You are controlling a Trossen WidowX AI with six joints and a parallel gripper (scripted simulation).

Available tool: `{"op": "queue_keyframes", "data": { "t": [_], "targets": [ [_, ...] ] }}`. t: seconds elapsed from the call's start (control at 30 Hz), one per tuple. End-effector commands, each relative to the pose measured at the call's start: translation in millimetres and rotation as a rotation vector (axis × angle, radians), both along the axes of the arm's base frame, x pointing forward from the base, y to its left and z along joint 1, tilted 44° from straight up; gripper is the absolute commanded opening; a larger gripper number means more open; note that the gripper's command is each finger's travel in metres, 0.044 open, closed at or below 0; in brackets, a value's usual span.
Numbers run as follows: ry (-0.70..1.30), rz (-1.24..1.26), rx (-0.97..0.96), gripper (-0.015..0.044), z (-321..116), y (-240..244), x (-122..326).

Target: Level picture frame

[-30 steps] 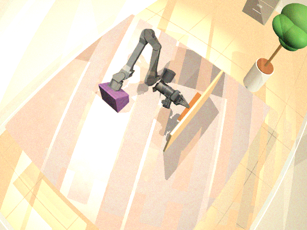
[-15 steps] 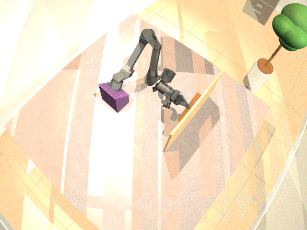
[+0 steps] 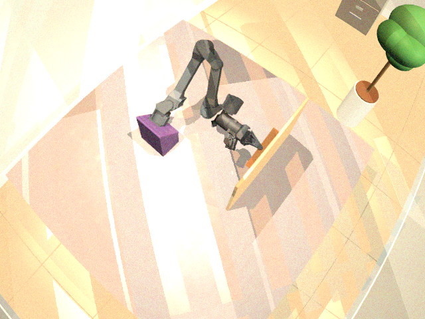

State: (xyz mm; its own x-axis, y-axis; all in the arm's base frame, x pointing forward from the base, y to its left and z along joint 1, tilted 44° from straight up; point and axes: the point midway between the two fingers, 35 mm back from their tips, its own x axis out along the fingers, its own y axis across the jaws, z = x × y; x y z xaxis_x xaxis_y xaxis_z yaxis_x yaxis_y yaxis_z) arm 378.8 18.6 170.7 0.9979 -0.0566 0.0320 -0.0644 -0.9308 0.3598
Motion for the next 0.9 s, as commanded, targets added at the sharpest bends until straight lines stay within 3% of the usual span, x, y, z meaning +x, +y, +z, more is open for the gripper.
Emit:
{"op": "queue_keyframes", "data": {
  "t": [0.0, 0.87],
  "targets": [
    [-0.006, -0.009, 0.005, 0.0000, 2.3, -2.0, 0.3],
    [-0.006, -0.009, 0.005, 0.0000, 9.0, -1.0, 0.2]
  ]
}}
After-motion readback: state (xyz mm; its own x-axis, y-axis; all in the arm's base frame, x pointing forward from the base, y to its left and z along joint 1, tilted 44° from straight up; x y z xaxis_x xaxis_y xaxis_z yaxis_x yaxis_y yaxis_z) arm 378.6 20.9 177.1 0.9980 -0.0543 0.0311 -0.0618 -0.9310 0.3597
